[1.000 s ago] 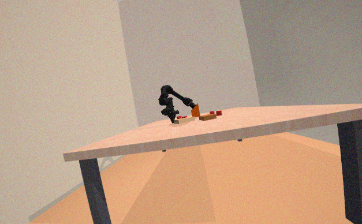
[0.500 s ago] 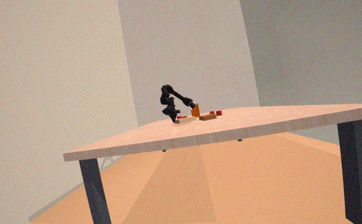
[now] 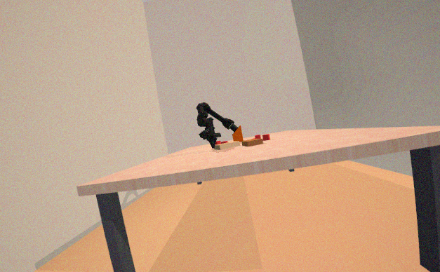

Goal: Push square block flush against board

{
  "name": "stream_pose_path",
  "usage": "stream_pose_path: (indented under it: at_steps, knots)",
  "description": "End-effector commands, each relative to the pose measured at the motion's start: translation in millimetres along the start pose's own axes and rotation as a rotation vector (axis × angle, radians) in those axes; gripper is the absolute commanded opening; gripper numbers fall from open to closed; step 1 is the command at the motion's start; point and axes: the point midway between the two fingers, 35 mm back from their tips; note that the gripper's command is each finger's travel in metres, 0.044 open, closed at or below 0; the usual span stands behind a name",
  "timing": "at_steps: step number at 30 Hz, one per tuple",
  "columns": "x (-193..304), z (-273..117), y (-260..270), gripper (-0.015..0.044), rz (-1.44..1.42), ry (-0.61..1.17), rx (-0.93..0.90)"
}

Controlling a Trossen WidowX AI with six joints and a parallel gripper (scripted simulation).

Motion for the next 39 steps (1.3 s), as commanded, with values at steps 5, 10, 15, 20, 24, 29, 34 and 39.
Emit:
stream_pose_path:
  at_steps: [5,10,15,20,24,29,34,39]
  knots:
    - [16,4,-4,0.0,-0.01,0.013,0.01]
    - [21,4,-5,0.0,-0.01,0.014,0.01]
    - [26,4,-5,0.0,-0.01,0.014,0.01]
    - [31,4,-6,0.0,-0.01,0.015,0.011]
    - [35,4,-6,0.0,-0.01,0.015,0.011]
    - [40,4,-7,0.0,-0.011,0.015,0.011]
    - [45,4,-8,0.0,-0.011,0.016,0.011]
    - [50,4,-8,0.0,-0.011,0.016,0.011]
Point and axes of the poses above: the point midway between the two fingers, 35 mm back from their tips, its own z axis out along the fingers, its own y axis across the jaws, x = y × z, and after that the axes turned 14 degrees about z, right-handed
